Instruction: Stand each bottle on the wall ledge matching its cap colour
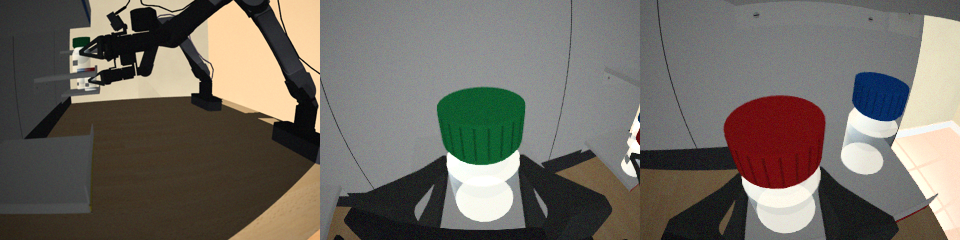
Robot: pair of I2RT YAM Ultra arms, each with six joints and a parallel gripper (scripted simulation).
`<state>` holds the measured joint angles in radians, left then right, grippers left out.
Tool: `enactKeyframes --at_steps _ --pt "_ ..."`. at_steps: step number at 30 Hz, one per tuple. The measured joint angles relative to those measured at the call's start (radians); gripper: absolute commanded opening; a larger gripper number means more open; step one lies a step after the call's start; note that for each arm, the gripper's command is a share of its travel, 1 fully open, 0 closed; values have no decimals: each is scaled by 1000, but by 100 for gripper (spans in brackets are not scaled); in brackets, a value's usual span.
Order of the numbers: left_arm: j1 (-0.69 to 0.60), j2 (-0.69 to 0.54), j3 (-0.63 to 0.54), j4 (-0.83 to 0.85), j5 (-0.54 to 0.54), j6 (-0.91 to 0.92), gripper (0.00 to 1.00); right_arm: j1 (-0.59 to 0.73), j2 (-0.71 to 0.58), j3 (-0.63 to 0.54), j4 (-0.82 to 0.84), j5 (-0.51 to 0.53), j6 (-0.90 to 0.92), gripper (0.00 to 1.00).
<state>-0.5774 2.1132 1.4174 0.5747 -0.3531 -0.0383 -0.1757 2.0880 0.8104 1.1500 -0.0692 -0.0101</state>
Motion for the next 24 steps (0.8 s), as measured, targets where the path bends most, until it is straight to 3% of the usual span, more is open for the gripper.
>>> enactKeyframes --at_steps 1,3,5,6,7,8,10,24 --pt "0 0 0 0 0 0 50 0 0 0 0 0 0 52" --pt "0 0 0 0 0 0 73 0 0 0 2 0 0 52" --pt "0 -1 0 10 0 0 73 0 0 0 2 0 0 52" --pt "0 -1 0 18 0 0 84 0 0 0 2 0 0 52" --pt "0 -1 0 24 0 0 88 0 0 0 2 0 0 52" --pt "0 -1 0 28 0 0 88 0 0 0 2 0 0 52" --pt "0 -1 0 37 0 0 88 0 0 0 3 0 0 72" --pt "-16 -71 -99 85 -10 0 88 0 -24 -72 60 2 0 72"
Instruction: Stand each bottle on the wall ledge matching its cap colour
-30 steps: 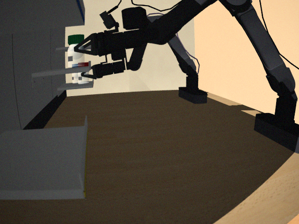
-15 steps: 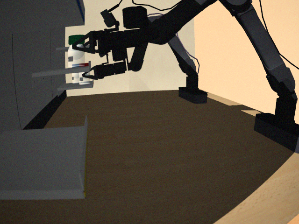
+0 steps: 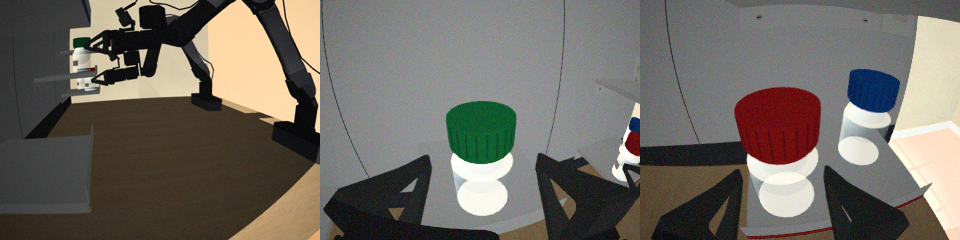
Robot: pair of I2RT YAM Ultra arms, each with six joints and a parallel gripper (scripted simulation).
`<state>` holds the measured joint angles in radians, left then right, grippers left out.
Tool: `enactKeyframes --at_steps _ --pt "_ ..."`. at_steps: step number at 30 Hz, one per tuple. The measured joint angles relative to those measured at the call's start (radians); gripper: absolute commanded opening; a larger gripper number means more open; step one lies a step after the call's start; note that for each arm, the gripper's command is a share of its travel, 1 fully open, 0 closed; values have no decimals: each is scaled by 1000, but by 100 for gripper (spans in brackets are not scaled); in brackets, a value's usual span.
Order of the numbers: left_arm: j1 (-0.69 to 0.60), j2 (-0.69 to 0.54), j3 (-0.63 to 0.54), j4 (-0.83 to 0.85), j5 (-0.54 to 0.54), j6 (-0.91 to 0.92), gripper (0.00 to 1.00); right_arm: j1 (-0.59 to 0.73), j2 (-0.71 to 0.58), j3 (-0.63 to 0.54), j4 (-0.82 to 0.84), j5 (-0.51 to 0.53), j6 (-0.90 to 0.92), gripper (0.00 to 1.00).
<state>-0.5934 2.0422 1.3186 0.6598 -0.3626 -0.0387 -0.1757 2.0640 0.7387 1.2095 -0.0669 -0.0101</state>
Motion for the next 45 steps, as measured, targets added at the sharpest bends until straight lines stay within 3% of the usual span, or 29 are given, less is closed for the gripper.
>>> enactKeyframes --at_steps 8,14,21,23,24,26,36,45 --pt "-35 -101 -147 28 -29 -6 88 -2 -51 -69 31 -11 -1 72" --pt "-93 -262 -336 58 -72 -9 88 -23 -181 -273 84 -27 -4 72" --pt "-95 -287 -357 72 -88 -8 88 -31 -252 -360 113 -36 -4 72" --pt "-94 -287 -357 72 -90 -8 88 -31 -252 -361 113 -37 -4 95" --pt "-94 -287 -357 72 -90 -8 88 -31 -253 -360 111 -38 -4 100" --pt "-94 -287 -356 71 -91 -6 88 -31 -260 -361 92 -42 -4 100" --pt "-31 -433 -429 -53 -48 9 88 -31 -442 -362 -166 -61 -4 100" --pt "231 -834 -464 -299 75 29 88 -46 -868 -270 -645 -95 -5 100"
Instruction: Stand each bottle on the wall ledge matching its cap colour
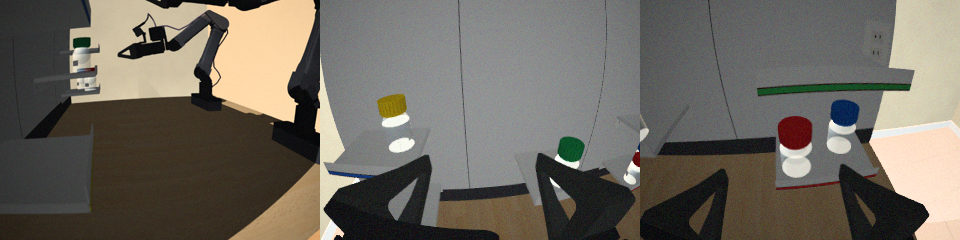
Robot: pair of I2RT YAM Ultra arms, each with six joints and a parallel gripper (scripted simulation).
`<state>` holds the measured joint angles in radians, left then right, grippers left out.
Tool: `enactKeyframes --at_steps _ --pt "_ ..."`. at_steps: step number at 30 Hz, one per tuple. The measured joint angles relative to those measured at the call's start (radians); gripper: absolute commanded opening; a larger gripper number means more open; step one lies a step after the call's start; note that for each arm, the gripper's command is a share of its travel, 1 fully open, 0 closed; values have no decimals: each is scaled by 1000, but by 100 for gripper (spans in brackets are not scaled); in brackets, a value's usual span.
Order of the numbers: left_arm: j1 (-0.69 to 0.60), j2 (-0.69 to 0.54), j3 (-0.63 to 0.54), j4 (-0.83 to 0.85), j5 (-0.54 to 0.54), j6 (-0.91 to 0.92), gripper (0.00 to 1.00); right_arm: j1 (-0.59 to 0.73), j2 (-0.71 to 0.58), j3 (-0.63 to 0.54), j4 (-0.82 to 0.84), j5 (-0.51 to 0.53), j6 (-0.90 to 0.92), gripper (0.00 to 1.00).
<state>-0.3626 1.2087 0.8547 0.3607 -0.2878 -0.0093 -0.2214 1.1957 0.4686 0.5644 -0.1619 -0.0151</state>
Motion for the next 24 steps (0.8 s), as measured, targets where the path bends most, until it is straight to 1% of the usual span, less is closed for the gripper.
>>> enactKeyframes --at_steps 3,6,10,15,17,20,24 --pt "98 -91 28 -80 56 1 88 -6 -123 76 -168 -15 -2 100" --pt "152 -127 58 -131 98 2 88 -10 -175 139 -300 -27 -5 100" --pt "228 -135 95 -222 171 3 88 -17 -175 282 -528 -40 -14 100" --pt "316 -145 144 -300 233 6 88 -22 -175 499 -737 -52 -27 100" --pt "340 -150 161 -315 249 7 88 -25 -175 582 -793 -57 -32 100" --pt "357 -154 176 -326 263 7 88 -29 -170 676 -855 -64 -38 100" --pt "360 -154 179 -336 272 7 88 -31 -158 717 -909 -70 -43 100"
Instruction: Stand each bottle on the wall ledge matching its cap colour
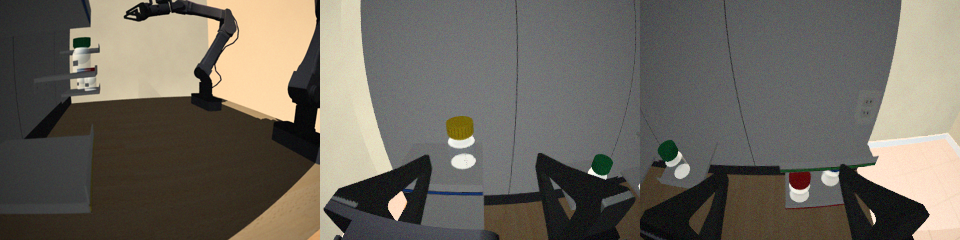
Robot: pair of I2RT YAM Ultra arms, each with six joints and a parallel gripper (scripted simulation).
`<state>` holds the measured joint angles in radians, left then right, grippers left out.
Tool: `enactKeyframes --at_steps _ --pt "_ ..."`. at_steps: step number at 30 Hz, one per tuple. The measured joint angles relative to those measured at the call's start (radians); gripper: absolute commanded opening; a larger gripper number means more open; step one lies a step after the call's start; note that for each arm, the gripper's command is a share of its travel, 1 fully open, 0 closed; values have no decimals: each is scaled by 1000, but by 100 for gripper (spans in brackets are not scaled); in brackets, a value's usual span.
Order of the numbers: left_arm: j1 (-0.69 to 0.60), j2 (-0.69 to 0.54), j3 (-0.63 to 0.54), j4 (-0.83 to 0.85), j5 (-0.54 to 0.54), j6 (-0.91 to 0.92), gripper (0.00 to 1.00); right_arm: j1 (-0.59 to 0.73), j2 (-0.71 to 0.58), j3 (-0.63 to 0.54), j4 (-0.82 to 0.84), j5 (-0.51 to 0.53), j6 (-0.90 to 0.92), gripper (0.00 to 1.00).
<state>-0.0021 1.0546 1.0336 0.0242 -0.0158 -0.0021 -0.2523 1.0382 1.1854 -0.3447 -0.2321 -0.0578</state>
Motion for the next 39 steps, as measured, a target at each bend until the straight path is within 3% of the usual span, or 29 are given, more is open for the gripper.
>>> enactKeyframes --at_steps 18,19,25,34,39 --pt "0 0 0 -14 9 0 88 -1 28 13 -59 -2 -6 100" --pt "0 0 0 -14 9 0 100 -1 28 13 -59 -2 -6 100" --pt "7 -3 -15 17 27 -3 100 13 27 11 -49 42 6 100" --pt "67 1 -252 124 70 -18 100 282 1 -95 31 248 66 100" --pt "97 27 -349 195 91 -21 100 505 2 -154 96 374 100 100"
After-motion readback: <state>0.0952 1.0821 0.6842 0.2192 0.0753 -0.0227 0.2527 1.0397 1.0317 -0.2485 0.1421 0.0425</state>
